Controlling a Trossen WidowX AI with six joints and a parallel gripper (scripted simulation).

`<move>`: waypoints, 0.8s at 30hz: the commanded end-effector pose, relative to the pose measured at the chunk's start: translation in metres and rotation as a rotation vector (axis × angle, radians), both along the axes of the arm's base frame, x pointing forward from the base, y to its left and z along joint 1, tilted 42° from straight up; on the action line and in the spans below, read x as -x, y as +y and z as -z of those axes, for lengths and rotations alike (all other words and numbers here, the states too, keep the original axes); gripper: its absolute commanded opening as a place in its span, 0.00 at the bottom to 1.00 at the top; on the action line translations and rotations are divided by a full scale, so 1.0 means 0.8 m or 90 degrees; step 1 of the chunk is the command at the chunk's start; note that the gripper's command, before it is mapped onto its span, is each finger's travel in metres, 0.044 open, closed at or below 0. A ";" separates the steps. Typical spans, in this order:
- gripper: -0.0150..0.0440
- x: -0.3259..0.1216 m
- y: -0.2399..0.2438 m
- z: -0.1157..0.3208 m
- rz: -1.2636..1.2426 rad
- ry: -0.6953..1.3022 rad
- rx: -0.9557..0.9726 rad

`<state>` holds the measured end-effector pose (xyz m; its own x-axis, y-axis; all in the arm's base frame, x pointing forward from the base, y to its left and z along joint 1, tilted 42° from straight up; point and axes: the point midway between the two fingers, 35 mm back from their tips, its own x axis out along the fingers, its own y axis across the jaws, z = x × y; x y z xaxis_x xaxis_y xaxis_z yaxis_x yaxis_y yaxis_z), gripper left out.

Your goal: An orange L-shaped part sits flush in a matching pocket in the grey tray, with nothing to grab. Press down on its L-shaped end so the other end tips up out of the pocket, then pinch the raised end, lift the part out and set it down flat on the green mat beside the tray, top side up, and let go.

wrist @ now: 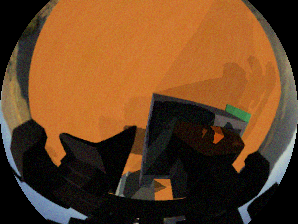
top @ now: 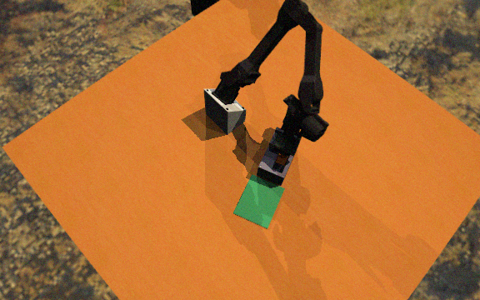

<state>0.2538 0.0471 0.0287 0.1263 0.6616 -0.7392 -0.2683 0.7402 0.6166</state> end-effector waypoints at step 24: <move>0.56 0.015 -0.092 -0.094 0.002 -0.001 0.005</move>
<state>0.2419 -0.0230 0.1005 0.1270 0.6577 -0.7425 -0.2611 0.7443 0.6147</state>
